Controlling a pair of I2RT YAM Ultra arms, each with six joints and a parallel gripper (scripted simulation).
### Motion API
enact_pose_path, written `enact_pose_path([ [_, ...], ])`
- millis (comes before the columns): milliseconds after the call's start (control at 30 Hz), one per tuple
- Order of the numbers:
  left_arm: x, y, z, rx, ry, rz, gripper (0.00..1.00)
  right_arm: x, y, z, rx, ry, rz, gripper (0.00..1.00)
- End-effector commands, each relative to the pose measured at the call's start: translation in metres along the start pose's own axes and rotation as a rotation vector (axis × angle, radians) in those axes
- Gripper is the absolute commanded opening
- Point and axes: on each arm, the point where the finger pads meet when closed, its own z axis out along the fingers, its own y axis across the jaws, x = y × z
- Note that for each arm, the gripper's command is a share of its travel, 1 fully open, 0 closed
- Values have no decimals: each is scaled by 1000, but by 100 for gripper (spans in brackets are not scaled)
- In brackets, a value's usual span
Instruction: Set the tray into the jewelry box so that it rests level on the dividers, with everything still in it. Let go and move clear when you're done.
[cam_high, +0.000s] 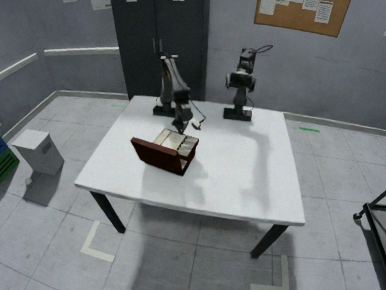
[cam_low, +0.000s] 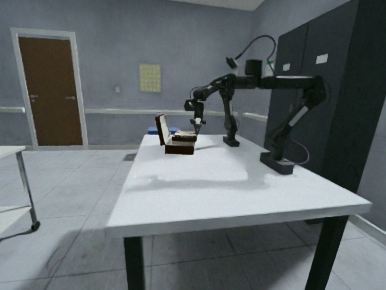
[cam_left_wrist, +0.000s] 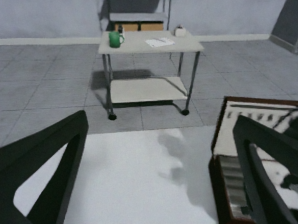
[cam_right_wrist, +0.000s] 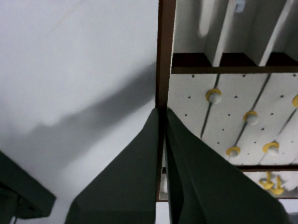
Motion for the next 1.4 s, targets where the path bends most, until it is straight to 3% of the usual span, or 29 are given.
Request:
enact_pose_path([
  [0, 31, -47, -31, 131, 27, 21, 100, 12, -1, -9, -2, -14, -50, 0],
  [67, 48, -69, -45, 205, 36, 28, 100, 18, -5, -9, -1, -15, -37, 0],
  [133, 48, -69, -45, 205, 36, 28, 100, 18, -5, -9, -1, -15, -37, 0],
  [333, 104, -124, -91, 424, 68, 53, 100, 18, -17, -7, 24, -27, -25, 0],
  [567, 141, -151, -121, 562, 85, 72, 100, 16, -33, 2, 28, -28, -27, 0],
  [1367, 140, -156, -125, 587, 74, 65, 100, 19, -34, 5, 14, -10, -23, 0],
])
